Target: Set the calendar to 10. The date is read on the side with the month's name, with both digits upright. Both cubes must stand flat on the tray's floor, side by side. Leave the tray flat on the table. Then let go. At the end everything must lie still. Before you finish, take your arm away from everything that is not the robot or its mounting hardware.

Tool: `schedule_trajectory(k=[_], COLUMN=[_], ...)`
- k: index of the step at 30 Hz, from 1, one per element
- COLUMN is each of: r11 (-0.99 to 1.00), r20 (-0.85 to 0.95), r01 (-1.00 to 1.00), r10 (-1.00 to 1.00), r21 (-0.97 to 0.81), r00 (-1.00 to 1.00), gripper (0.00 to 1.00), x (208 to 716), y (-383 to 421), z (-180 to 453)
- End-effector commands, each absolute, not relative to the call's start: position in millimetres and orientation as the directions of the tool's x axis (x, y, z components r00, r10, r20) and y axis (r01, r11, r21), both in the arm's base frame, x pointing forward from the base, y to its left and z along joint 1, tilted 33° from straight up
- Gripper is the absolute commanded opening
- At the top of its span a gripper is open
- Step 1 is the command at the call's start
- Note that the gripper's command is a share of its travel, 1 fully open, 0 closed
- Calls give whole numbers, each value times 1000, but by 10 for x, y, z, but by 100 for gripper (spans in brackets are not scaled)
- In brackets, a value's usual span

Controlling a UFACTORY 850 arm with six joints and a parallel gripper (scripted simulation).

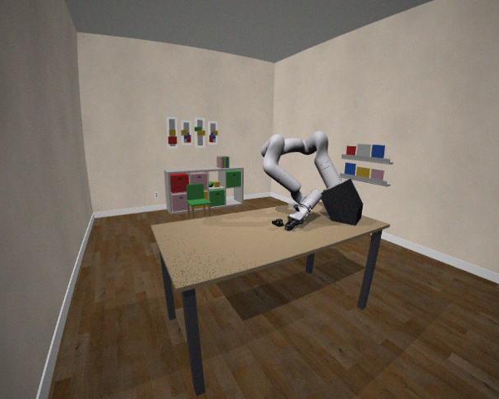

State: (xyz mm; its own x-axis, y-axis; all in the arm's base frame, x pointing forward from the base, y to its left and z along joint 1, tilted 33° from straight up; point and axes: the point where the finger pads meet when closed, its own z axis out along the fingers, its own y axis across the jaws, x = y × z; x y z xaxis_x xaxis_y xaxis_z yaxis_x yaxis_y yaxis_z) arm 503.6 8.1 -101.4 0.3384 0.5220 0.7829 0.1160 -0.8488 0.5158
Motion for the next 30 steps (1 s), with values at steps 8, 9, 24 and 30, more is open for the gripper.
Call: schedule_trajectory(k=[8,9,24,30], r11=[-849,-849,-849,-849], r20=[783,783,783,783], r01=[116,116,116,116], r10=[522,522,522,522], r21=[516,516,516,516], r00=[338,338,338,338], gripper=[29,29,29,29], x=[5037,5037,4979,4934], y=[84,84,189,272], z=[-1011,-1011,-824,-677])
